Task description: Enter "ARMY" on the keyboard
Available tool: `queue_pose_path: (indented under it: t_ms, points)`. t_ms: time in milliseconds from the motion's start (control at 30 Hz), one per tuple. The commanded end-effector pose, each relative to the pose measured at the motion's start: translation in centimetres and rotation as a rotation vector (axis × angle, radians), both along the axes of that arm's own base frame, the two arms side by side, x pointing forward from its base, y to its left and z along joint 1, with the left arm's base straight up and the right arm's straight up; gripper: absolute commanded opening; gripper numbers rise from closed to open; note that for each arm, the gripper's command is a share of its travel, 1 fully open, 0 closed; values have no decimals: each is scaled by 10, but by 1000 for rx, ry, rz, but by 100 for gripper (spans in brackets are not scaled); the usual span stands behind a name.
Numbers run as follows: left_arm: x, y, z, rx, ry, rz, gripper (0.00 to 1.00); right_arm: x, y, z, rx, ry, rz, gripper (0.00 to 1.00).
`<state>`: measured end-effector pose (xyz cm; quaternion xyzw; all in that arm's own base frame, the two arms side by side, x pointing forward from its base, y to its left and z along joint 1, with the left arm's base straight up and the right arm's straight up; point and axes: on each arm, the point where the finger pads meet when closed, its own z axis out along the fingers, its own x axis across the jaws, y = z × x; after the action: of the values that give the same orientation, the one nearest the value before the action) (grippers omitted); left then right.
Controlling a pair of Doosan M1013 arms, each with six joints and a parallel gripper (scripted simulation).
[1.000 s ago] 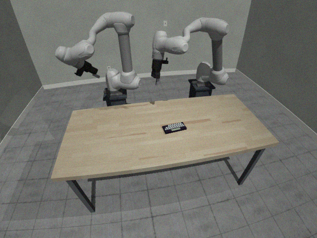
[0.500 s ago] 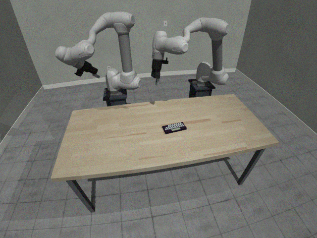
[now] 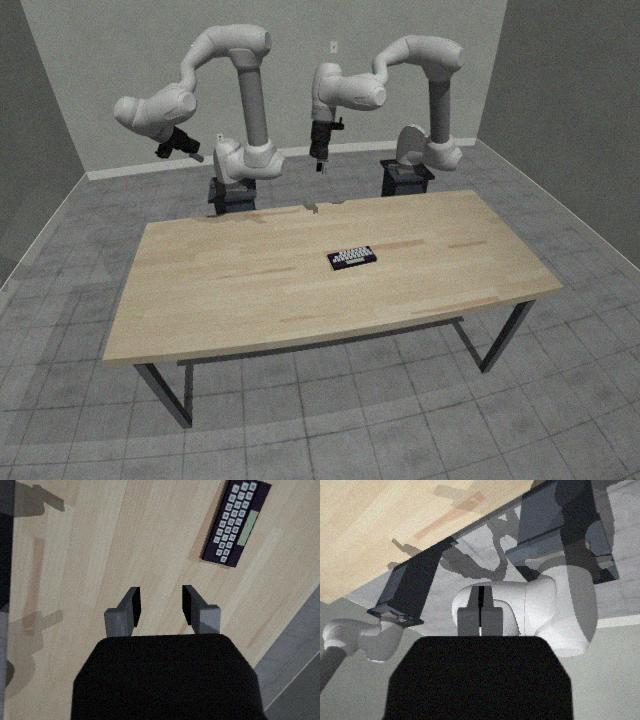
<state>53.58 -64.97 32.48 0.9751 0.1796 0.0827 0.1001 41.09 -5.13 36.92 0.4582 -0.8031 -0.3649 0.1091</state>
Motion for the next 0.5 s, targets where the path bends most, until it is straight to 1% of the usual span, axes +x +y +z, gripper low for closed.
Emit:
queue_pose_path:
  t_ms: [0,33,100,133,300,467]
  points:
    - [19,29,1,9,10,47,100,33,10,-4,57,-93,159,0]
    - [25,39,0,11,12,62,100,40,13,-6,71,-110,193,0]
    - [25,39,0,11,12,62,100,40,13,-6,71,-110,193,0]
    - [32,50,0,13,16,79,100,52,20,-8,100,-144,259,0]
    - [73,122,-3,30,37,190,100,84,41,-16,179,-229,437,0]
    - [102,190,-5,49,69,345,100,113,65,-24,259,-305,610,0]
